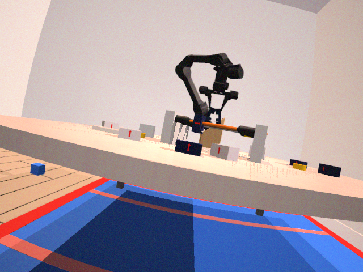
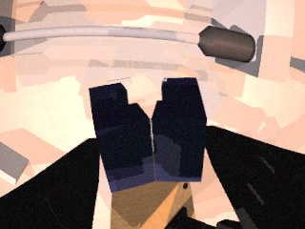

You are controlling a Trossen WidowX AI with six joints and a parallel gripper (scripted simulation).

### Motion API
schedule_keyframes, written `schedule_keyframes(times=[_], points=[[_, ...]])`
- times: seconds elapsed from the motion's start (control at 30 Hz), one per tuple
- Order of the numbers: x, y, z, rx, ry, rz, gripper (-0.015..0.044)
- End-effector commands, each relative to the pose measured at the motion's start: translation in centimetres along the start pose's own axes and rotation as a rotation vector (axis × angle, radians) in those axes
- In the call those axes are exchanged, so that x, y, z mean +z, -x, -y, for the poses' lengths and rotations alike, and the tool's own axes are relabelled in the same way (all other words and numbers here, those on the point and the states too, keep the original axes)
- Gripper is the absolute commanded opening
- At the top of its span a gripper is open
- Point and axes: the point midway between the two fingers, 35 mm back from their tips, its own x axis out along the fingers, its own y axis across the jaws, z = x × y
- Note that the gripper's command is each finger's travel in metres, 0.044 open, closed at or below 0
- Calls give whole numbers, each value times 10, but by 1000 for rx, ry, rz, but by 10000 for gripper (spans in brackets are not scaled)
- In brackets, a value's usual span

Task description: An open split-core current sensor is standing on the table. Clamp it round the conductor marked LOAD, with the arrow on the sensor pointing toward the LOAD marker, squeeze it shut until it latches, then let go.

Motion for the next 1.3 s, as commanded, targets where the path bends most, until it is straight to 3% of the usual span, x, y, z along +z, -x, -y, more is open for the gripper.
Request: schedule_keyframes(times=[0.0, 1.27], points=[[2, 3, 0, 7, 56, -1, 0], [45, -5, 6, 6, 1223, 5, 0]])
